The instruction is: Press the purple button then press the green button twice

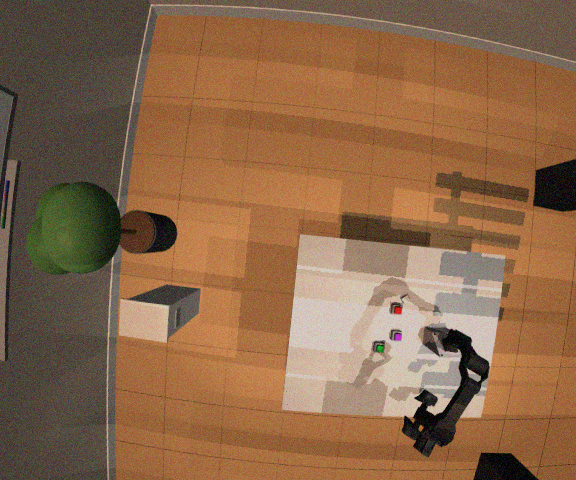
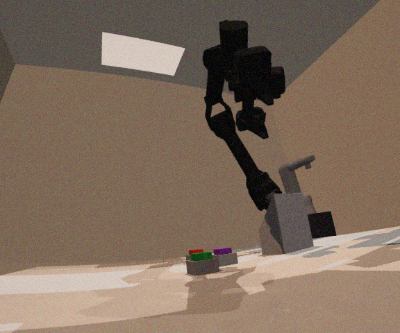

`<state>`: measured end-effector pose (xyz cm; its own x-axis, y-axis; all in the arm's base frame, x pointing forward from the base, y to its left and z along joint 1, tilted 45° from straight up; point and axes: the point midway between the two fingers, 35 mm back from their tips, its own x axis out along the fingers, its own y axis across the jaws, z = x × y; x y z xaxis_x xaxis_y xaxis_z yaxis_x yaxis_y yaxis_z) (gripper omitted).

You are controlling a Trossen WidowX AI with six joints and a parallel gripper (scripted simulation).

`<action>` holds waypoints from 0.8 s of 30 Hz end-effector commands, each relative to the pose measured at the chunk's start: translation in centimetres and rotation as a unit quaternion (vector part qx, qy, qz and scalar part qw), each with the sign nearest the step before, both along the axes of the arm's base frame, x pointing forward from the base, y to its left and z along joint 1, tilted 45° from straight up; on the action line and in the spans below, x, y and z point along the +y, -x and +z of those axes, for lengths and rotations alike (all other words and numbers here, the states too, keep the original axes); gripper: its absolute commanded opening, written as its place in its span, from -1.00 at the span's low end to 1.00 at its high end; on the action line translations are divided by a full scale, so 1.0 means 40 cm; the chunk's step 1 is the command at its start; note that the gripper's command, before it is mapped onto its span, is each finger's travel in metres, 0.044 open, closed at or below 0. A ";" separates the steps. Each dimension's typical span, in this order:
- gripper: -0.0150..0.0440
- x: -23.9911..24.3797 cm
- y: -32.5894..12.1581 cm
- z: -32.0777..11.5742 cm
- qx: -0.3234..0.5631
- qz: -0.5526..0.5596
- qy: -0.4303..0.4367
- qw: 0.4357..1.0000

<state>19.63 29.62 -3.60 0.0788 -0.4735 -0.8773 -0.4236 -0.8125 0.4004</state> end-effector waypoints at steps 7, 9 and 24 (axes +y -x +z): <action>0.86 -0.130 -0.057 0.053 -0.159 -0.255 -0.001 0.954; 0.86 -0.181 -0.071 0.071 -0.217 -0.342 -0.003 0.914; 0.86 -0.443 -0.089 0.149 -0.474 -0.682 -0.026 0.557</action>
